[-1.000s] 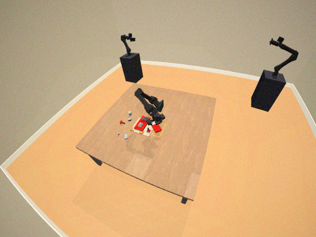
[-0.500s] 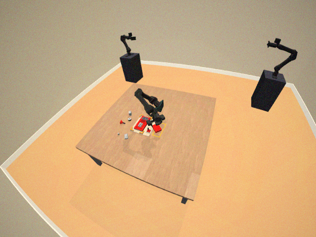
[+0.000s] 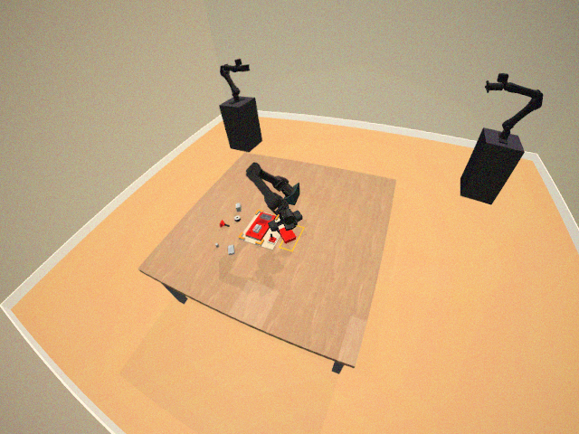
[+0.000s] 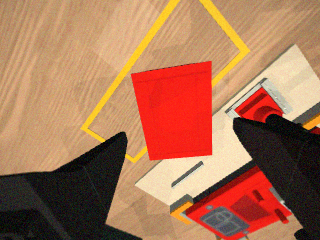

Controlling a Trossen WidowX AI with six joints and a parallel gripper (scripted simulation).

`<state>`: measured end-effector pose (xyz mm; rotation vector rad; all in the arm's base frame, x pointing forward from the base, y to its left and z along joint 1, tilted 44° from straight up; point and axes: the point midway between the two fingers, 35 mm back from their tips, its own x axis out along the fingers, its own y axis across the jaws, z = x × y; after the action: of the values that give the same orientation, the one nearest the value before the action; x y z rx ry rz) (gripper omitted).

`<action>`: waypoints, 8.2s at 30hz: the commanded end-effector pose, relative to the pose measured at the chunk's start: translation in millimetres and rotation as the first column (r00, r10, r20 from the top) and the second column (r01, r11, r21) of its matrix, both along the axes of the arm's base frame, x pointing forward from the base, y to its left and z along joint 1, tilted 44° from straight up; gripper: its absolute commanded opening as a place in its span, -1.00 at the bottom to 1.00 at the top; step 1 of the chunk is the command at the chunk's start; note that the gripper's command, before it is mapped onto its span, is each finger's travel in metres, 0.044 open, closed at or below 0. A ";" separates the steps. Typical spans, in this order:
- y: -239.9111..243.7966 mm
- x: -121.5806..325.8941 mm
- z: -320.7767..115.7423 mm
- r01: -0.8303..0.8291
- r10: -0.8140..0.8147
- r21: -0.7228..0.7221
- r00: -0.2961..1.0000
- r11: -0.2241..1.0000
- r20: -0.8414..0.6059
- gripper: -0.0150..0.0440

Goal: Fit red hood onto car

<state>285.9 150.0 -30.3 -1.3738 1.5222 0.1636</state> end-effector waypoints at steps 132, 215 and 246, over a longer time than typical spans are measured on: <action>25.8 -8.0 30.2 -0.001 0.001 -0.001 1.000 1.000 -0.002 -0.49; -123.2 42.2 130.5 0.481 -0.594 0.348 0.654 0.804 0.468 -0.49; -124.1 42.6 129.8 0.481 -0.594 0.348 0.654 0.804 0.468 -0.49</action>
<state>328.0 26.5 99.8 -0.6527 1.2948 -0.4355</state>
